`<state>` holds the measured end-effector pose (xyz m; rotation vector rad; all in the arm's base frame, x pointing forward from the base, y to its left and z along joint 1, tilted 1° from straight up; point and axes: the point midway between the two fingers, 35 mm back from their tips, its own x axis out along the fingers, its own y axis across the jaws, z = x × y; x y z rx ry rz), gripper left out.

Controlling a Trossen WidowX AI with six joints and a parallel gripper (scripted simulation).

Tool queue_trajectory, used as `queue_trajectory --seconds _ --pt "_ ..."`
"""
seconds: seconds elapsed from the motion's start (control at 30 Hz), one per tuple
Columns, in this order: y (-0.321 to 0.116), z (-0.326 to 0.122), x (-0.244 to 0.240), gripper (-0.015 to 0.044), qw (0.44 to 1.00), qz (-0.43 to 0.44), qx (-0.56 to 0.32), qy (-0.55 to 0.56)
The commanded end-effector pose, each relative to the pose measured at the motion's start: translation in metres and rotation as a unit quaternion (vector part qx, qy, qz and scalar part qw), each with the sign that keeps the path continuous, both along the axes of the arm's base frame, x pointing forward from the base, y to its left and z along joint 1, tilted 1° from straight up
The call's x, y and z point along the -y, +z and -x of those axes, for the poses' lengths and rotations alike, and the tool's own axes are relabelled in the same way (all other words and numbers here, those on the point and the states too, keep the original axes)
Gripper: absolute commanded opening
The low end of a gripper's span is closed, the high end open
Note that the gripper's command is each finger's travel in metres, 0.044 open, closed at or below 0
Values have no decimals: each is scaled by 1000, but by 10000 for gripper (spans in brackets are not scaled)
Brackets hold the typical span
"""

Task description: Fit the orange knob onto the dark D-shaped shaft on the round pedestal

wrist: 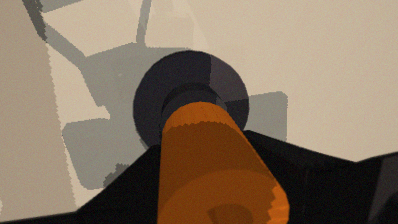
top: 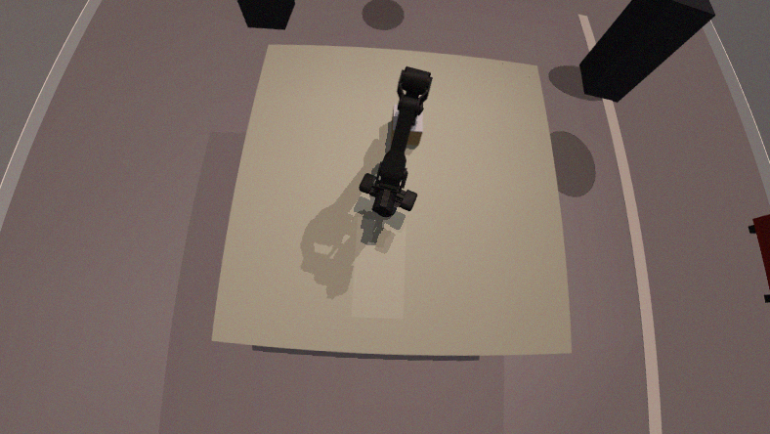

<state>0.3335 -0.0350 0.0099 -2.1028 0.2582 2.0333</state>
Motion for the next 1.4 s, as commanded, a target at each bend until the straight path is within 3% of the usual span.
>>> queue_trajectory --seconds 0.0,0.3,0.63,0.97,1.37 --pt "4 -2 0 0 1000 -1 3 -11" --pt "4 -3 0 0 966 -11 -1 -257" --pt "0 -1 0 0 820 -23 -7 -571" --pt "-2 1 0 0 575 -32 -12 -817" --pt "2 0 1 0 193 -39 -16 -980"
